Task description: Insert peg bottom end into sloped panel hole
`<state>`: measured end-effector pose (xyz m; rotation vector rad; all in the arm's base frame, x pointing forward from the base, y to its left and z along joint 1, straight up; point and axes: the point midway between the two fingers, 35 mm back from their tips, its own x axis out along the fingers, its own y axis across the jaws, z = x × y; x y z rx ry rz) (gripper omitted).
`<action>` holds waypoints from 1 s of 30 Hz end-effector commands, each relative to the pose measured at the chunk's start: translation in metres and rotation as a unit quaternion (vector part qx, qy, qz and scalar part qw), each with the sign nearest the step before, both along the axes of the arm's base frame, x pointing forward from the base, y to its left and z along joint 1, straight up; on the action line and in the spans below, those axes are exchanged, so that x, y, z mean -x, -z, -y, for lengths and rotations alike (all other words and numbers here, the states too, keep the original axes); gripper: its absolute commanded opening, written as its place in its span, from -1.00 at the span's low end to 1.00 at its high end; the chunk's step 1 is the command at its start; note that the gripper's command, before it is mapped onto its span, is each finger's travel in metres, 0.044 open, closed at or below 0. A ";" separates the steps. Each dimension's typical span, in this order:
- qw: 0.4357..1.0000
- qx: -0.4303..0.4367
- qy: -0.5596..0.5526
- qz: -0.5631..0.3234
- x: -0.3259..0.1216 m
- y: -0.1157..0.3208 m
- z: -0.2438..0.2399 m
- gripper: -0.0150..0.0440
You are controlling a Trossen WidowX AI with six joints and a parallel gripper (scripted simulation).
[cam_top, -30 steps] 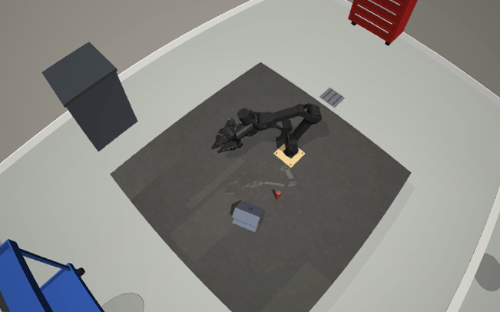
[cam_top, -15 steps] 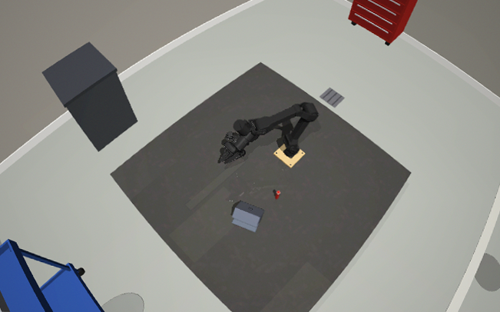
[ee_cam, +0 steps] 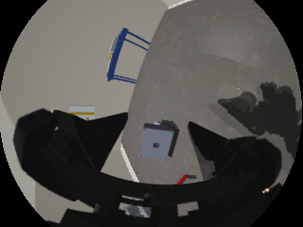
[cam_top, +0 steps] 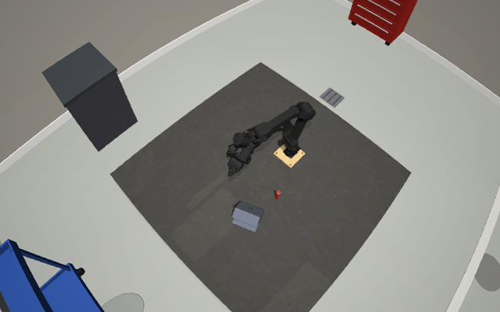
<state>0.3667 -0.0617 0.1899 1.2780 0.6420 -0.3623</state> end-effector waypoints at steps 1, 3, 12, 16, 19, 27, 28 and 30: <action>0.999 0.013 -0.025 -0.022 -0.001 0.005 -0.015 1.00; 0.998 0.018 -0.039 -0.035 0.000 0.008 -0.023 1.00; 0.989 0.047 -0.103 -0.092 0.006 0.023 -0.058 1.00; 0.982 0.061 -0.132 -0.117 0.011 0.029 -0.073 1.00; 0.976 0.073 -0.155 -0.135 0.015 0.033 -0.084 1.00; 0.955 0.103 -0.214 -0.179 0.027 0.042 -0.113 1.00; 0.952 0.107 -0.221 -0.184 0.028 0.044 -0.116 1.00; 0.945 0.116 -0.236 -0.195 0.032 0.046 -0.123 1.00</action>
